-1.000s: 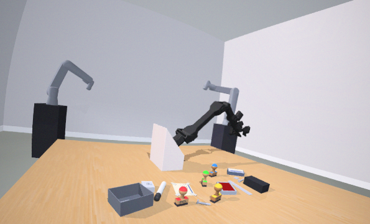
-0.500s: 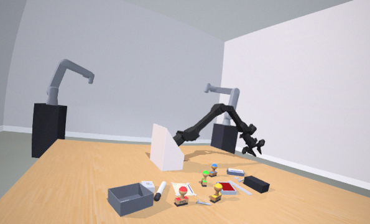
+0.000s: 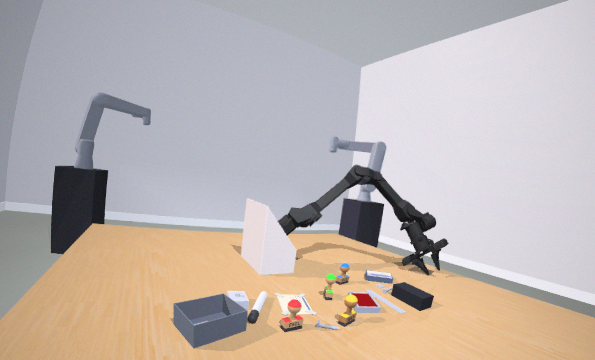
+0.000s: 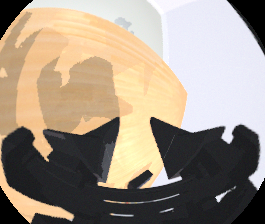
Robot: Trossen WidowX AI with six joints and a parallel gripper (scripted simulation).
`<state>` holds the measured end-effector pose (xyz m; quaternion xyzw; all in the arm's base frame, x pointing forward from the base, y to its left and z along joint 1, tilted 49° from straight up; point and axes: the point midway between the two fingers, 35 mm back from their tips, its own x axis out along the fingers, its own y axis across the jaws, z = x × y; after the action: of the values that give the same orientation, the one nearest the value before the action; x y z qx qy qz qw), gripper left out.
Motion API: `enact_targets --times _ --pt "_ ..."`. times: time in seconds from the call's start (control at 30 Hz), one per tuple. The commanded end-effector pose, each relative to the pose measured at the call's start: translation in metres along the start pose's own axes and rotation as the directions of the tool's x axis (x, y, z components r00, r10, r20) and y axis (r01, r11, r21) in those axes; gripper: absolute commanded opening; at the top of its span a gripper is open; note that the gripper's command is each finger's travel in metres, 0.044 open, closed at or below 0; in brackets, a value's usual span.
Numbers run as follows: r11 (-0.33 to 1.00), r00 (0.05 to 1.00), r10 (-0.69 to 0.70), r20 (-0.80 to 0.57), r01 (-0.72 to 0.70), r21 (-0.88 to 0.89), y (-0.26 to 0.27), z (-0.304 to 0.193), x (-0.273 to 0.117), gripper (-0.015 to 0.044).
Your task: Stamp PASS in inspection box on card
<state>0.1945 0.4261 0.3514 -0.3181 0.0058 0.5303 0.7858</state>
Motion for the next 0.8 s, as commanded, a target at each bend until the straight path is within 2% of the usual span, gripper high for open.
enact_targets --times 0.0,0.37,0.5,0.77 --pt "0.999 0.987 0.024 -0.156 -0.018 0.043 -0.026 -0.069 0.012 0.0214" --pt "0.941 0.876 0.117 -0.468 0.054 0.335 -0.072 -0.229 -0.001 0.0214" --pt "0.929 0.839 0.078 -0.539 0.136 0.346 -0.085 -0.264 -0.008 0.0214" --pt "0.815 0.753 0.301 -0.585 0.116 0.568 -0.065 -0.349 -0.043 0.0214"
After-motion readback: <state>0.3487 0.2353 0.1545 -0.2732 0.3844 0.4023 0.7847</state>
